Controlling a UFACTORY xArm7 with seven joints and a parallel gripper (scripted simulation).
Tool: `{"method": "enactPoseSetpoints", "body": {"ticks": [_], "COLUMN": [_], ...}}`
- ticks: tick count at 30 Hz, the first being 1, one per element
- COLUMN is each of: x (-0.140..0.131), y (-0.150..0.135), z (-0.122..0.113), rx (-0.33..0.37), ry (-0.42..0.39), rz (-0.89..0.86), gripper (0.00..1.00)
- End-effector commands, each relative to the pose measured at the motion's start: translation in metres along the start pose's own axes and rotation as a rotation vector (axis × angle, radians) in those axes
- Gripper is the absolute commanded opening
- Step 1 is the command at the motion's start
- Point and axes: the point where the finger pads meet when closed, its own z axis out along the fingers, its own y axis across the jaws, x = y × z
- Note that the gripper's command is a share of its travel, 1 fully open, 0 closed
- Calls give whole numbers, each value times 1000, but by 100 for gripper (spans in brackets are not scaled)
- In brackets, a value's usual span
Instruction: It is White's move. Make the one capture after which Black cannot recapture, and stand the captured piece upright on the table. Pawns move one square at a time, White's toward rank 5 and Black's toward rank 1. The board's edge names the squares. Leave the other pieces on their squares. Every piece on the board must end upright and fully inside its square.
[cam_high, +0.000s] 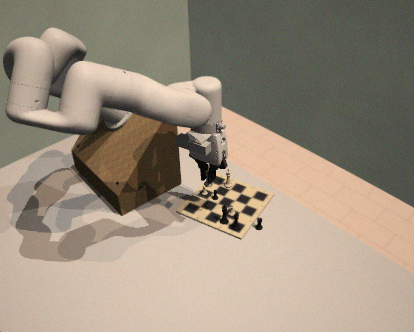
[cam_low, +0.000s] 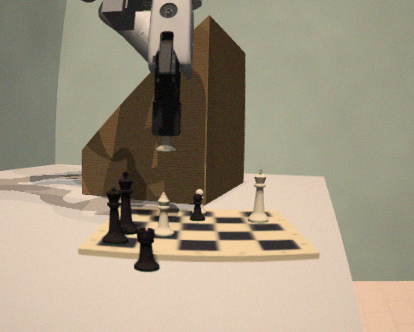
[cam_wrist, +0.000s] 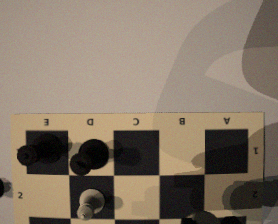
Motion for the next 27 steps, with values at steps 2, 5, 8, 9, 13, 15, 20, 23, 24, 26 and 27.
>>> {"method": "enactPoseSetpoints", "body": {"ticks": [2,5,8,9,13,15,20,23,24,26,27], "x": [-1,-1,-1,-1,-2,-2,-2,-2,-2,-2,-2], "y": [-2,-2,-2,-2,-2,-2,-2,-2,-2,-2,-2], "z": [21,25,40,45,61,67,74,75,75,75,75], "rx": [4,4,4,4,4,4,4,4,4,4,4], "ry": [-1,-1,-1,-1,-1,-1,-1,-1,-1,-1,-1], "rz": [0,0,0,0,0,0,0,0,0,0,0], "gripper": [0,0,0,0,0,0,0,0,0,0,0]}}
